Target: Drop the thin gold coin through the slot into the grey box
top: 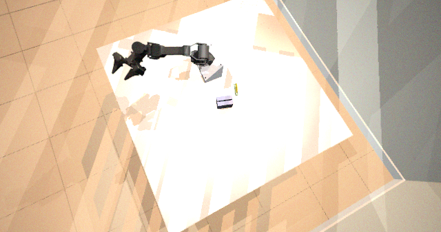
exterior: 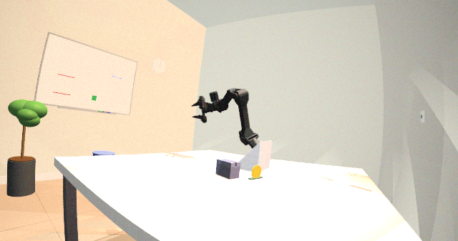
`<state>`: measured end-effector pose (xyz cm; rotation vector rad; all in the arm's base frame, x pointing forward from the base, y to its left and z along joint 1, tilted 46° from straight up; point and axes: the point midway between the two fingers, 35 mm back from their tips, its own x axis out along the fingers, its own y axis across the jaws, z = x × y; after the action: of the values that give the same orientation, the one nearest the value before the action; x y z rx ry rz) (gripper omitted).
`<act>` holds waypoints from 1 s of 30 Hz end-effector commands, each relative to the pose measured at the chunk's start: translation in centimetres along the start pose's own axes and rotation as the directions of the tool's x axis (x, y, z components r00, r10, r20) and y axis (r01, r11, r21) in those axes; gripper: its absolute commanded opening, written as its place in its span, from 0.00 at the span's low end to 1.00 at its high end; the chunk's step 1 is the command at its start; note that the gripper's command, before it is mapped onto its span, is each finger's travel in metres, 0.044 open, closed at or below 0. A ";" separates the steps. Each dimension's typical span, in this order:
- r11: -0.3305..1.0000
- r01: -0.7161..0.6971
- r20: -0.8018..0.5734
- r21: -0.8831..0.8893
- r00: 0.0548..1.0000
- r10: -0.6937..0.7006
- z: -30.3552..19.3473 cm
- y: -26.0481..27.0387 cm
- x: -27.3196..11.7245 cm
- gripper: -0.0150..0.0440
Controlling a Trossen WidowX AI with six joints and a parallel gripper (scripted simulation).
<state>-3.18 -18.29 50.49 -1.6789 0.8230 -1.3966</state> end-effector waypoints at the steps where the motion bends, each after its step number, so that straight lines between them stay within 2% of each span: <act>1: 1.000 -0.001 0.001 0.014 1.000 0.001 -0.1 0.1 0.1 0.89; 5: 0.957 -0.043 0.019 0.288 0.999 0.039 -1.0 2.5 2.0 0.71; 9: 0.813 -0.125 0.054 0.569 0.992 0.114 -1.0 6.3 4.6 0.53; 13: 0.604 -0.224 0.119 0.765 0.971 0.209 0.8 10.5 6.8 0.53; 18: 0.299 -0.339 0.232 0.892 0.911 0.341 5.0 16.0 8.7 0.53; 26: -0.160 -0.449 0.460 0.879 0.708 0.537 15.4 23.7 8.3 0.53; 30: -0.312 -0.439 0.531 0.843 0.583 0.615 20.1 26.7 6.7 0.53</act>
<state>14.78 -34.11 31.28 -0.0098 0.2463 -0.8902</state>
